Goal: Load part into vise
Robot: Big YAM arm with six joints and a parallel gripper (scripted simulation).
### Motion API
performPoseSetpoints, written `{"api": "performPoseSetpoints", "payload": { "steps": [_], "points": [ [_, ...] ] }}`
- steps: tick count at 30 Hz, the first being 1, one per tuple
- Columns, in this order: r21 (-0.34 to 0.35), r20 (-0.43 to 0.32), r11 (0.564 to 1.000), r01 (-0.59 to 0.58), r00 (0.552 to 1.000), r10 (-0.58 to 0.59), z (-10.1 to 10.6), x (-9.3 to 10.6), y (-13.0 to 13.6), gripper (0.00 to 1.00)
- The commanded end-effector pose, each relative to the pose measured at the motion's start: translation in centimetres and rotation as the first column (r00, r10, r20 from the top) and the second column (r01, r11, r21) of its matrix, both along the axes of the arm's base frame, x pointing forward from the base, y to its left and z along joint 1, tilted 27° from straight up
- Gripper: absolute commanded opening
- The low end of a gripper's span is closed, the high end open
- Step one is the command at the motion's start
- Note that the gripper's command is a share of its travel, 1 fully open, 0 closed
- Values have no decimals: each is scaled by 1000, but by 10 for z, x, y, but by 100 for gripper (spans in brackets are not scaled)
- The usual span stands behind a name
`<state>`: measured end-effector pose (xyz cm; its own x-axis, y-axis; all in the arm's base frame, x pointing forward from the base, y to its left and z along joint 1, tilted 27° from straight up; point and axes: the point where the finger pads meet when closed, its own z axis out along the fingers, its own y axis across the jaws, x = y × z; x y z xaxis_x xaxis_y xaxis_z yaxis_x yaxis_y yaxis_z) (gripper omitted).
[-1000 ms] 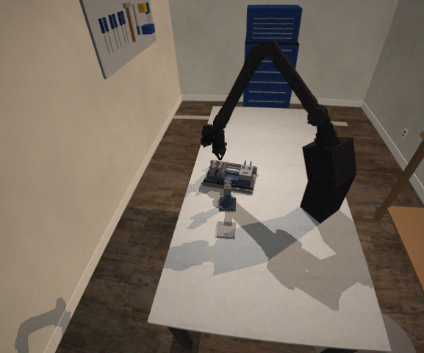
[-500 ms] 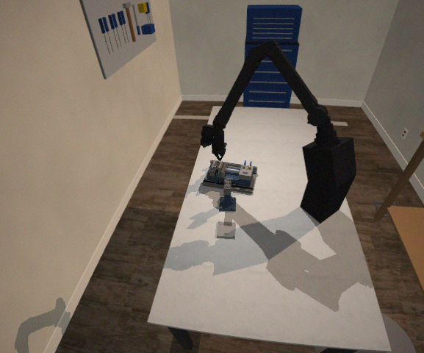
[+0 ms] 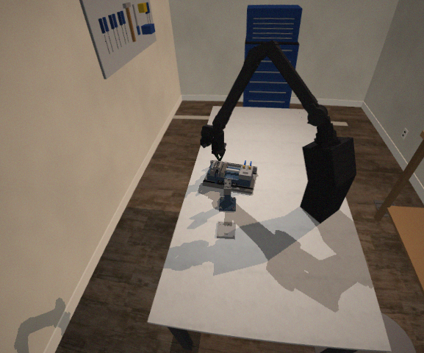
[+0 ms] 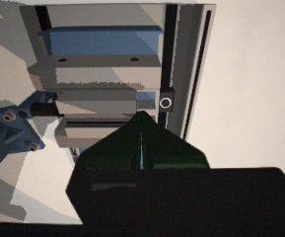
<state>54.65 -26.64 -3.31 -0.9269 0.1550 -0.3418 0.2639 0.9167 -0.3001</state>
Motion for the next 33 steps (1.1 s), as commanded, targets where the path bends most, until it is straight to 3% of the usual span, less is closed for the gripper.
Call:
{"api": "performPoseSetpoints", "payload": {
  "steps": [1, 33],
  "points": [
    [3, -2, 1000, 0, 1000, 0, -12, 3, 8, 0],
    [6, -3, 1000, -5, 1000, 5, -14, 4, 13, 0]
  ]
}}
